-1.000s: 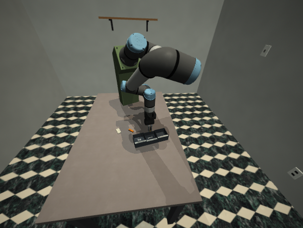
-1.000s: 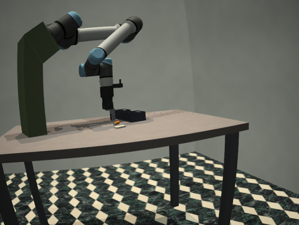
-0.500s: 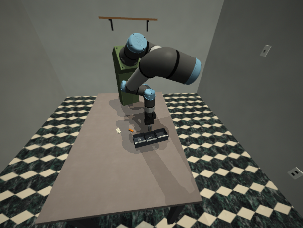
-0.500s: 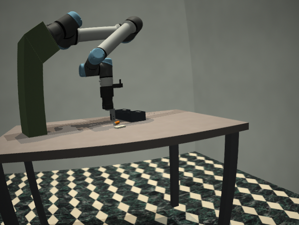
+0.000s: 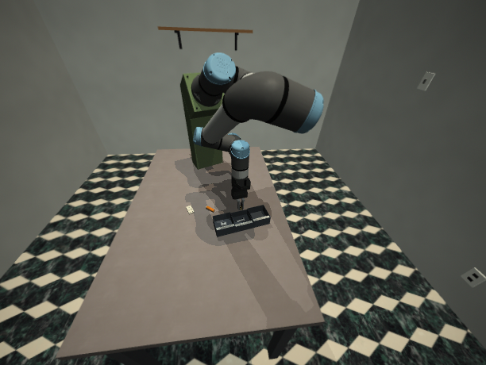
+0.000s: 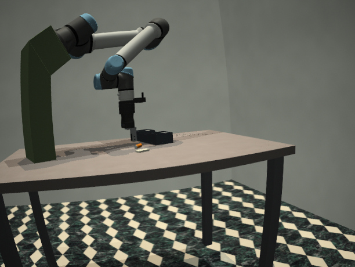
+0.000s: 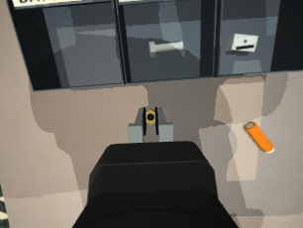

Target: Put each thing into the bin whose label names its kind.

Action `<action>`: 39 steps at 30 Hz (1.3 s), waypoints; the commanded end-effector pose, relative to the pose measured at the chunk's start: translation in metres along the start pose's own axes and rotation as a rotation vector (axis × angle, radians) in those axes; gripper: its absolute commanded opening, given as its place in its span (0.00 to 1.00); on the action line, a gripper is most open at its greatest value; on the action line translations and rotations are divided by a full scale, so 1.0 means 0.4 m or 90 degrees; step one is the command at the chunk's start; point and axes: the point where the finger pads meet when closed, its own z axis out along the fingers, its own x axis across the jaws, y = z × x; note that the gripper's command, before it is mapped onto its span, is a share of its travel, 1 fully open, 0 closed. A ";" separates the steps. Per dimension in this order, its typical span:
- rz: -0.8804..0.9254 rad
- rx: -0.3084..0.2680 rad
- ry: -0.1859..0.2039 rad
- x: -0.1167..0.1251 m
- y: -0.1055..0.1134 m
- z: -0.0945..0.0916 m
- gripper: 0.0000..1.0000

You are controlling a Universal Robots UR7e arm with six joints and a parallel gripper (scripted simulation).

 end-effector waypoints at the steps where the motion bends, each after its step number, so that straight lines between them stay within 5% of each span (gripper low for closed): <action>1: 0.000 0.001 0.000 0.000 -0.001 -0.040 0.34; 14: 0.000 0.001 0.000 0.000 -0.001 -0.132 0.34; 39: 0.000 0.001 0.000 0.000 -0.001 -0.148 0.34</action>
